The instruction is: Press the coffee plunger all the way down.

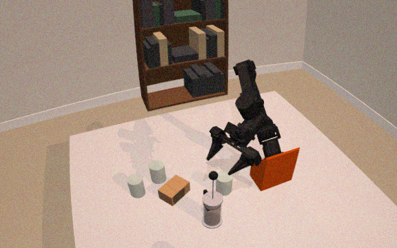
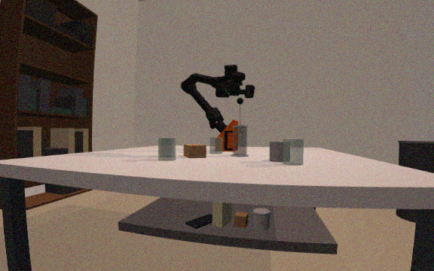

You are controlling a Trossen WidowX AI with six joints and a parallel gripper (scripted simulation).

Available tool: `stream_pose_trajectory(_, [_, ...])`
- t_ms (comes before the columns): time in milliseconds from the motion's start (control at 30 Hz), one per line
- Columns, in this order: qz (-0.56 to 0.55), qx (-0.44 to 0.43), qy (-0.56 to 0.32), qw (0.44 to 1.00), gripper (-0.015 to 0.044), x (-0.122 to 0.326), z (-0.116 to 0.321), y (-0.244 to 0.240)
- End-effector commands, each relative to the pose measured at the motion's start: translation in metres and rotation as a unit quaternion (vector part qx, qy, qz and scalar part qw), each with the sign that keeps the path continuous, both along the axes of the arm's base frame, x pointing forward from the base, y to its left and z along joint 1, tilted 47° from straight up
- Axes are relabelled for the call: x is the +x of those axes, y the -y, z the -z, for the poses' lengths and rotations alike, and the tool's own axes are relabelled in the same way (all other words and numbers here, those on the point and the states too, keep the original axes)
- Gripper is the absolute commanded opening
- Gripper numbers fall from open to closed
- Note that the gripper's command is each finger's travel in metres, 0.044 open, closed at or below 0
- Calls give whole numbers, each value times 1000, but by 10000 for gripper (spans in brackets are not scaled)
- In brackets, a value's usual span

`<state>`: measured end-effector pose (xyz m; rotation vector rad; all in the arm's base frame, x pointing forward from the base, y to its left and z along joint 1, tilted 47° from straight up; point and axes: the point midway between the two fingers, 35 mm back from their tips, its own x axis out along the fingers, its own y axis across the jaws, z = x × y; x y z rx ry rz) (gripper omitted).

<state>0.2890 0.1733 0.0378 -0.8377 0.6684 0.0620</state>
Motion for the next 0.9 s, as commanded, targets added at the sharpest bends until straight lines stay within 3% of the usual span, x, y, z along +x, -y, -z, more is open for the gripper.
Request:
stream_pose_trajectory(0, [-1,-5,-6,1000,440,4,8,4])
stream_pose_trajectory(533, [-1,-5,-4,1000,440,22,22,10])
stream_pose_trajectory(867, [-1,-5,-4,1000,177,22,22,10])
